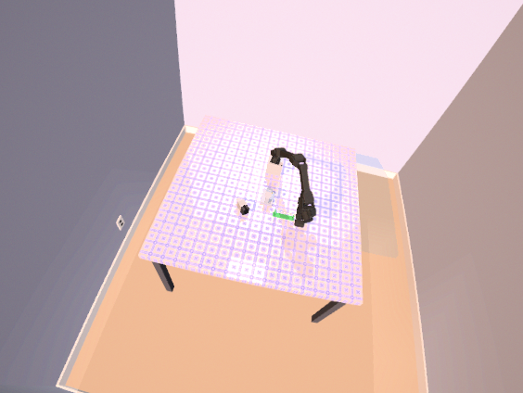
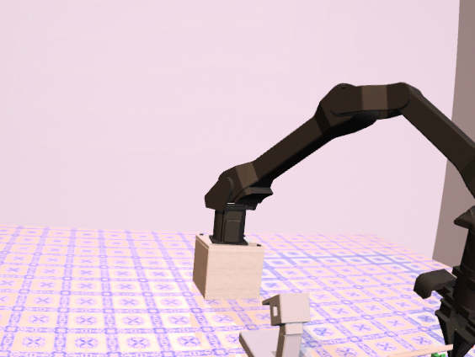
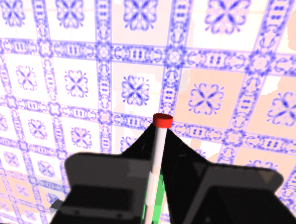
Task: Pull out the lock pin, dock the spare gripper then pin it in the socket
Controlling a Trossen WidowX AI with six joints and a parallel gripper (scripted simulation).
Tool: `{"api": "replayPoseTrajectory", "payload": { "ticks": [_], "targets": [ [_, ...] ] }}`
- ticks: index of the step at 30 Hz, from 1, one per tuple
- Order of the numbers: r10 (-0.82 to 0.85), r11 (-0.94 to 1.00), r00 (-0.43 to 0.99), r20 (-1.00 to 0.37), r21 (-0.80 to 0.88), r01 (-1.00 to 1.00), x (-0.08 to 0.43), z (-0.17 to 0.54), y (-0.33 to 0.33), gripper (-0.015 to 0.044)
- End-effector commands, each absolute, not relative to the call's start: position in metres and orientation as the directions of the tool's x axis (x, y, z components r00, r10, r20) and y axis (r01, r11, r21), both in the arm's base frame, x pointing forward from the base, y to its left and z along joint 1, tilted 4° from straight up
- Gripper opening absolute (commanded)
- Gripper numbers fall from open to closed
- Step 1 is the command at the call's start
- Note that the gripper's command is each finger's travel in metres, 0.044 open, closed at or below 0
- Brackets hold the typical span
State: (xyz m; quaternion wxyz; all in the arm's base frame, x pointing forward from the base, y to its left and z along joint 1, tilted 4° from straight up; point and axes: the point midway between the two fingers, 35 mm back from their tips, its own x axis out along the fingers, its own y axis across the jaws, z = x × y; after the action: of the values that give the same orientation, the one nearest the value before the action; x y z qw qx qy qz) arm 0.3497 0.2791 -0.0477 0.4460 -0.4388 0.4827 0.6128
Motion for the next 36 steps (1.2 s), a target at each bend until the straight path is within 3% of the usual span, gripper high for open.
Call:
{"api": "replayPoseTrajectory", "payload": {
  "ticks": [1,3,11,36],
  "targets": [
    [0.124,-0.138,-0.216,-0.969,0.199,-0.97,0.35,-0.048,0.279,0.0],
    [0.124,-0.138,-0.216,-0.969,0.199,-0.97,0.35,-0.048,0.279,0.0],
    [0.123,-0.136,-0.217,-0.968,0.2,-0.97,0.35,-0.048,0.279,0.02],
    [0.089,-0.124,-0.269,-0.959,0.257,-0.958,0.339,-0.01,0.269,0.02]
  ]
}}
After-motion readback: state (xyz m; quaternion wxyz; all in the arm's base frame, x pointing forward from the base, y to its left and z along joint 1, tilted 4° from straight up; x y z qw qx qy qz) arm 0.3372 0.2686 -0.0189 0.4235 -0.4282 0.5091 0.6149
